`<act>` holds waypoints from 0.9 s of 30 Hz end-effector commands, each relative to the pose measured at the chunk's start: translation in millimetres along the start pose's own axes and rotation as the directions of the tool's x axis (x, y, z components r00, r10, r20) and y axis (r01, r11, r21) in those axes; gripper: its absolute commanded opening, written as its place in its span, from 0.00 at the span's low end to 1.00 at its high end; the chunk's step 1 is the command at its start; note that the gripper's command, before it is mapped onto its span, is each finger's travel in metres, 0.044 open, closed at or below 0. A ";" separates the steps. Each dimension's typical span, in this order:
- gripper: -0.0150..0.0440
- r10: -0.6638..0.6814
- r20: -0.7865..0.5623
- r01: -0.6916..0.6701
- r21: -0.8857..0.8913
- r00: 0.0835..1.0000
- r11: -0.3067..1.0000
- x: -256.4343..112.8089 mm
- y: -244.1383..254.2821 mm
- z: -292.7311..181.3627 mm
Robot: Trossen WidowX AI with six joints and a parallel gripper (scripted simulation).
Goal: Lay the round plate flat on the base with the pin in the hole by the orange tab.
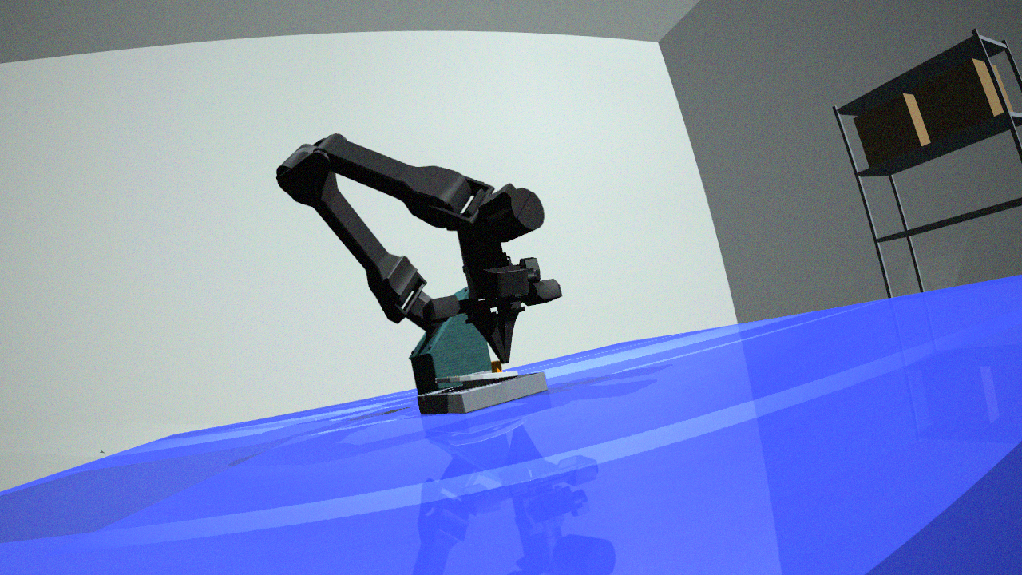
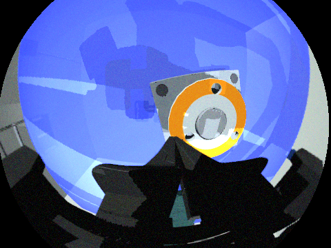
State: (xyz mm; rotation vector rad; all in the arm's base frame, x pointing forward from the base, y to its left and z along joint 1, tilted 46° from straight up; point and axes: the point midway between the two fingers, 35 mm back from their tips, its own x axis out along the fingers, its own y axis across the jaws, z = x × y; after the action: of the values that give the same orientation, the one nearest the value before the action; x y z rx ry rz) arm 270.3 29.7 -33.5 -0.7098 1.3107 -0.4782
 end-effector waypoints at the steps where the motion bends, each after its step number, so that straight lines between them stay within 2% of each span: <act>1: 0.25 -0.004 -0.010 0.004 -0.001 1.000 1.000 2.1 -2.6 -7.5; 27: 0.25 -0.005 -0.011 0.005 -0.002 1.000 1.000 -3.1 -24.6 -28.1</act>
State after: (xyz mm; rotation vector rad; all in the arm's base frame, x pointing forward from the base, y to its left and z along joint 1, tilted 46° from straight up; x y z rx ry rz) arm 247.6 12.9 -19.1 -0.7033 1.3135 -0.4827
